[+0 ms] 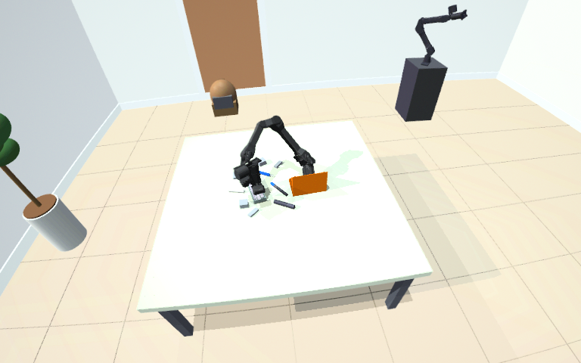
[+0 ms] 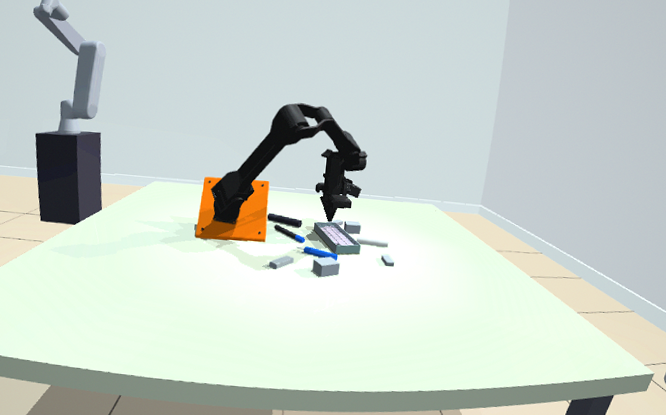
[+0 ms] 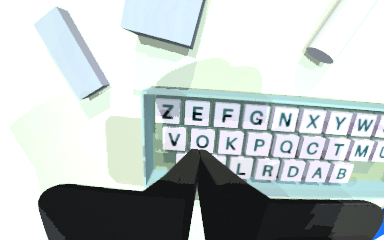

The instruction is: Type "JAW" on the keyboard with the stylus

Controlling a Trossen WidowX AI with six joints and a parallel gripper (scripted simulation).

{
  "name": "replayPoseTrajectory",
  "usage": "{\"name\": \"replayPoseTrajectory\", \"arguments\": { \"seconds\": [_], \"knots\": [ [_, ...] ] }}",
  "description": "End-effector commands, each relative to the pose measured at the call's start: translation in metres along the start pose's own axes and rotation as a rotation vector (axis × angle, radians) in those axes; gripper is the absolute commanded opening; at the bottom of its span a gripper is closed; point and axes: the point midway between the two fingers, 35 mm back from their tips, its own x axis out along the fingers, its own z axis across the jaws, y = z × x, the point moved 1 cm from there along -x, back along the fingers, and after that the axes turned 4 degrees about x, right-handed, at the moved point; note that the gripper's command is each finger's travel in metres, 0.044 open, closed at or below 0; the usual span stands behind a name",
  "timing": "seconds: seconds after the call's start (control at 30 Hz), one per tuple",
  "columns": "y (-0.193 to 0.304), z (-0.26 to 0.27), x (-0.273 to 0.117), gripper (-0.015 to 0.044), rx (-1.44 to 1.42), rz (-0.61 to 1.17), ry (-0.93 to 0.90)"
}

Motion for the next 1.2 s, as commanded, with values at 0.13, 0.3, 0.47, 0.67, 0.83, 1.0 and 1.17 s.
{"name": "replayPoseTrajectory", "arguments": {
  "seconds": [0.13,0.3,0.47,0.67,0.83,1.0,1.17],
  "knots": [
    [0.002,0.003,0.001,0.0000,-0.036,0.018,0.060],
    [0.002,0.003,0.001,0.0000,-0.036,0.018,0.060],
    [-0.005,-0.040,-0.002,0.0000,-0.036,0.017,0.060],
    [-0.006,-0.066,-0.003,0.0000,-0.036,0.018,0.064],
    [-0.006,-0.066,-0.003,0.0000,-0.036,0.018,0.064],
    [-0.006,-0.067,-0.003,0.0000,-0.035,0.018,0.064],
    [-0.012,-0.108,-0.005,0.0000,-0.021,0.017,0.063]
  ]
}}
